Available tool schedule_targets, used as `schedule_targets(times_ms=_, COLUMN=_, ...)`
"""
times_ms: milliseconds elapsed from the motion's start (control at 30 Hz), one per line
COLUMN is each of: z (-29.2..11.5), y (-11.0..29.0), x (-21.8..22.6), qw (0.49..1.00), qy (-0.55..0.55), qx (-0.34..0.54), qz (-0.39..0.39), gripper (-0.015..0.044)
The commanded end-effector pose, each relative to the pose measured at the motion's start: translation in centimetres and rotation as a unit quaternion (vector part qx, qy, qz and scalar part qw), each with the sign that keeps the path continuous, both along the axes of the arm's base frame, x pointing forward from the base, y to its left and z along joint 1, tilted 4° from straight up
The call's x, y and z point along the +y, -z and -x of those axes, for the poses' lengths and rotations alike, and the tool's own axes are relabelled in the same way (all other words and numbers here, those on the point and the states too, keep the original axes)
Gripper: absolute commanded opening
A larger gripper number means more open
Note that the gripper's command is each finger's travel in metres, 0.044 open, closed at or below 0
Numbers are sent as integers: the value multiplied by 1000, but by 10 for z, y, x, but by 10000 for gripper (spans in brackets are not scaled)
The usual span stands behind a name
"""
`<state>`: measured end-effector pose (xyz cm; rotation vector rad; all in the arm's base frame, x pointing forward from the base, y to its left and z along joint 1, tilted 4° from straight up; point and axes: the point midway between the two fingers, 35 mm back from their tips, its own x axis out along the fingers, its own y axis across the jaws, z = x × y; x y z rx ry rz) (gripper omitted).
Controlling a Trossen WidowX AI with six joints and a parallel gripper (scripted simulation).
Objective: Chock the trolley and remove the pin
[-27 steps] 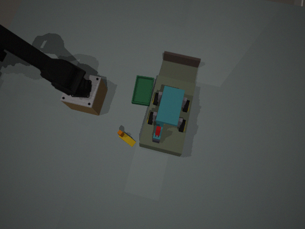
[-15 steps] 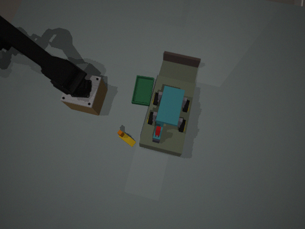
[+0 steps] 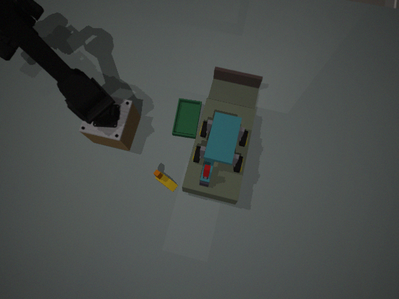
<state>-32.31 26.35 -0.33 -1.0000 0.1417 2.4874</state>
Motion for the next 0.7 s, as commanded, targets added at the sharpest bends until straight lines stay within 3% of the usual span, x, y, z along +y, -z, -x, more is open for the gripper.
schedule_targets(times_ms=0, z=-24, y=-3, x=21, qw=999, qy=24, qx=-18, qz=-11, gripper=190)
schedule_targets(times_ms=667, z=-170, y=-7, x=95, qw=983, qy=146, qx=-113, qz=-21, gripper=190)
